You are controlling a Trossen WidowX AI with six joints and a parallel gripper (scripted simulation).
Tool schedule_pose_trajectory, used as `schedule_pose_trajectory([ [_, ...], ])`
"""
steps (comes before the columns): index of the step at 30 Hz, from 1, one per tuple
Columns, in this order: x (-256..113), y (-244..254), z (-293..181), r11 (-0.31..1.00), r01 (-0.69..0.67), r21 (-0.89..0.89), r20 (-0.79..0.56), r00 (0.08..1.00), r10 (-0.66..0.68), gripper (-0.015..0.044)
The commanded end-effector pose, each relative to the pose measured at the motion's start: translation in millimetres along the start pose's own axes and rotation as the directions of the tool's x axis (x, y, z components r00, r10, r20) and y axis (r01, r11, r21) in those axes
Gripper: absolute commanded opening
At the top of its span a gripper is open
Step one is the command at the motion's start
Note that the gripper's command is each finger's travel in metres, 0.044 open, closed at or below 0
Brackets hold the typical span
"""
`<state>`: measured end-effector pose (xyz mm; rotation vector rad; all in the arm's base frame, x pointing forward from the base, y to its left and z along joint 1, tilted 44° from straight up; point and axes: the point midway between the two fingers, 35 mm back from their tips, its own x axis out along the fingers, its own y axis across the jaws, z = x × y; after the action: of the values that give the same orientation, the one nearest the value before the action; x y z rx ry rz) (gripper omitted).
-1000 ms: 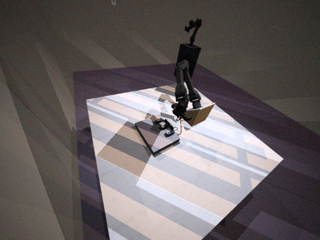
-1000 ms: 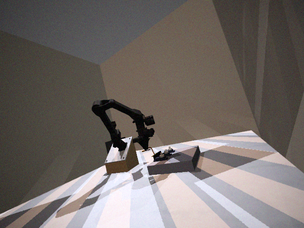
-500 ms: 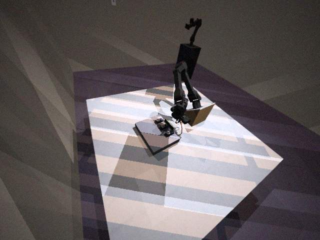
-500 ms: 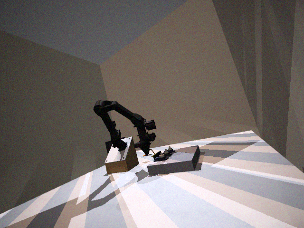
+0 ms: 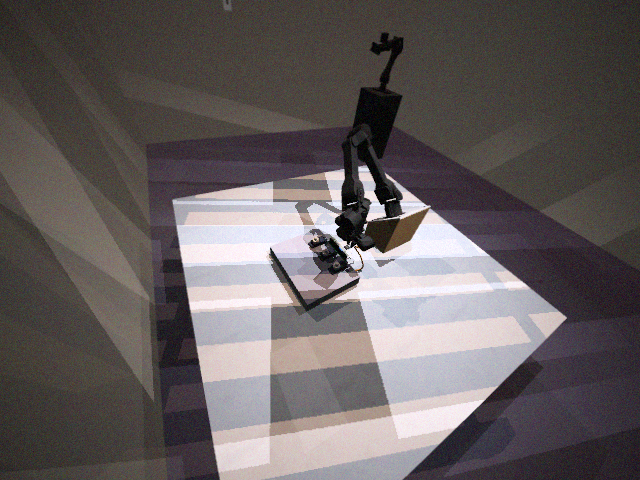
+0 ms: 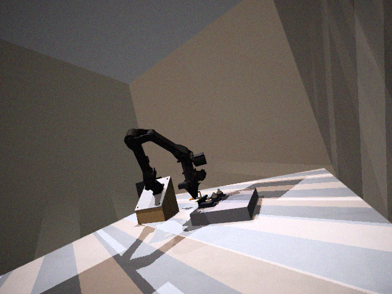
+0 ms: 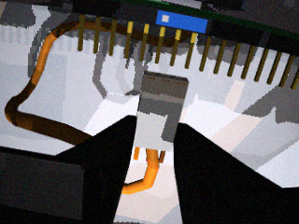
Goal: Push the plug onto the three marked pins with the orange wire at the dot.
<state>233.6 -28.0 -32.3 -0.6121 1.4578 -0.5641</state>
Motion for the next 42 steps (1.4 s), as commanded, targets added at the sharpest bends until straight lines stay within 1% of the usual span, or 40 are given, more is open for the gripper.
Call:
schedule_pose_trajectory([
  [1, 0.7, -1.3, 4.4, 1.000, 0.006, -0.006, 0.000, 1.000, -0.006, 0.0000],
  [34, -0.2, -1.6, 24.1, 1.000, 0.006, -0.005, 0.001, 1.000, -0.006, 0.0000],
  [42, 2.9, -1.5, 19.6, 1.000, 0.006, -0.006, 0.001, 1.000, -0.006, 0.0210],
])
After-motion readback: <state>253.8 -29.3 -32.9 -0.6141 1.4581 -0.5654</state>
